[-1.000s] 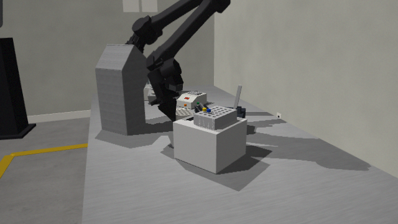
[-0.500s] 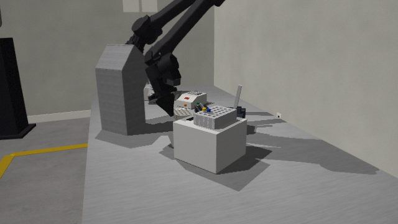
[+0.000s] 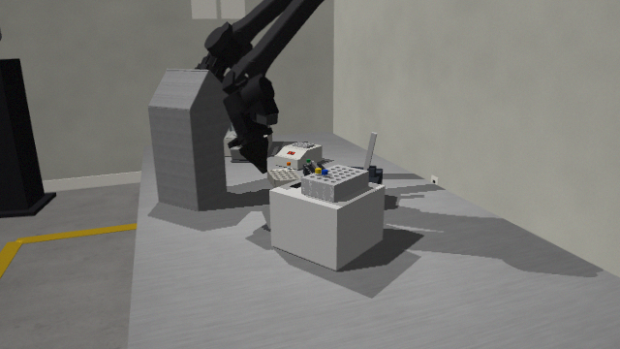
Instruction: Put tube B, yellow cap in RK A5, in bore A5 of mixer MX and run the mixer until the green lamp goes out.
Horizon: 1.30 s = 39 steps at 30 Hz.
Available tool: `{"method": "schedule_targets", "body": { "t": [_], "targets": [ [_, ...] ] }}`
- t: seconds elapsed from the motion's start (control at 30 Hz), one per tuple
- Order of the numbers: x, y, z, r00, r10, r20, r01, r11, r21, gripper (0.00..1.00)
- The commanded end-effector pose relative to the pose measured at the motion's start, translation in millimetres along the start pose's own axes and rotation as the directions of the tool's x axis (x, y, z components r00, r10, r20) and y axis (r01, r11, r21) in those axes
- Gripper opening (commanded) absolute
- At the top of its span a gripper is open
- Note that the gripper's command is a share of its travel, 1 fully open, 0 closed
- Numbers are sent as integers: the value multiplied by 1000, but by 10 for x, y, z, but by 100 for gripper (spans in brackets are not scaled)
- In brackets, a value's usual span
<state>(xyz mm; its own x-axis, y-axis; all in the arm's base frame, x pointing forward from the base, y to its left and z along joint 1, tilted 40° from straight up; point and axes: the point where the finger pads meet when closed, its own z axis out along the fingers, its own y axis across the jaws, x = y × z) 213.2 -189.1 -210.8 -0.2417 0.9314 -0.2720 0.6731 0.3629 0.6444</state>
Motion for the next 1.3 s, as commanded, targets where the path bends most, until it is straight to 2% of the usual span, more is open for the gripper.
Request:
{"method": "schedule_targets", "body": {
  "t": [0.0,0.27,0.53,0.57,1.27],
  "targets": [
    [-68,2,-157,1000,-14,23,14,1000,5,0],
    [-72,0,-281,1000,-15,25,15,1000,5,0],
    [-112,-6,-268,999,-22,33,22,1000,5,0],
    [-57,33,-249,1000,13,12,-13,1000,3,0],
    [-75,36,-249,1000,7,19,-7,1000,2,0]
  ]
}}
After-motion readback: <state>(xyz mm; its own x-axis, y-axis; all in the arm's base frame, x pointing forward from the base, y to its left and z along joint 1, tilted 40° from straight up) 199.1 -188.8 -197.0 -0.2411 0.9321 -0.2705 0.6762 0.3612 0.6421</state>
